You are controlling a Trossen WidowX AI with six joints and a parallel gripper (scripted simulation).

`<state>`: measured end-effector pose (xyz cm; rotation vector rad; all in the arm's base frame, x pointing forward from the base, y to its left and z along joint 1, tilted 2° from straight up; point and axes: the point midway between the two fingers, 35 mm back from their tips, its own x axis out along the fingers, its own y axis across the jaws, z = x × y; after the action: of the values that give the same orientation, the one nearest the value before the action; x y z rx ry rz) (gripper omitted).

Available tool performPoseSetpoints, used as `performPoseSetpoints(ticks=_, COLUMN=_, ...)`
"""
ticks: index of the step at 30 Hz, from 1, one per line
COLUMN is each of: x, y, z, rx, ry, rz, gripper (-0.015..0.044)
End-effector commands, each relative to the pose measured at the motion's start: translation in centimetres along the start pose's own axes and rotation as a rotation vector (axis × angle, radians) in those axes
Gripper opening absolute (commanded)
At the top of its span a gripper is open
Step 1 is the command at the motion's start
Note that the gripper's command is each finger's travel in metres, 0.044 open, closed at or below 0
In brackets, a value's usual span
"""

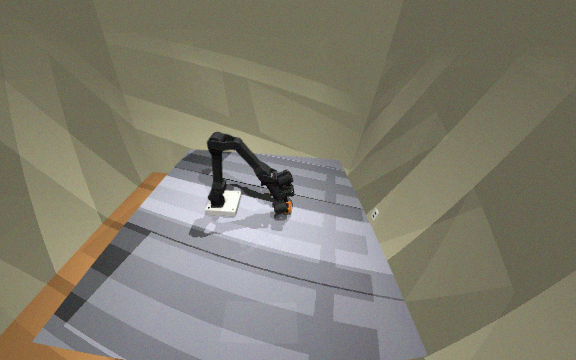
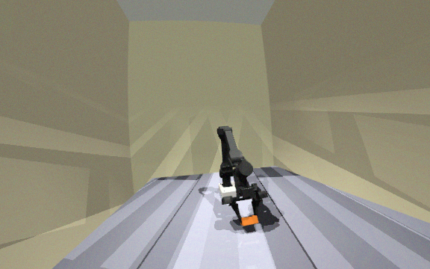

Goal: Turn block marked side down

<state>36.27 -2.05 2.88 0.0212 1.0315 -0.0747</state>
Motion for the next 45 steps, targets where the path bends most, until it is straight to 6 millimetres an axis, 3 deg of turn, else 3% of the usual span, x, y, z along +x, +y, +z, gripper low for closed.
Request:
performPoseSetpoints(ticks=1, x=-0.3, y=-0.1, z=-0.2, rx=-0.005, ry=-0.051, rz=-0.004, gripper=0.0000)
performPoseSetpoints(ticks=25, x=3.7, y=0.0, z=-0.5, rx=-0.005, ry=-0.349, rz=-0.001, gripper=0.0000)
performPoseSetpoints(ticks=35, x=3.7, y=0.0, z=-1.1, rx=-0.005, ry=-0.489, rz=-0.001, gripper=0.0000)
performPoseSetpoints(ticks=45, x=2.4, y=-0.1, z=-1.9, rx=-0.006, ry=-0.627, rz=-0.002, gripper=0.0000)
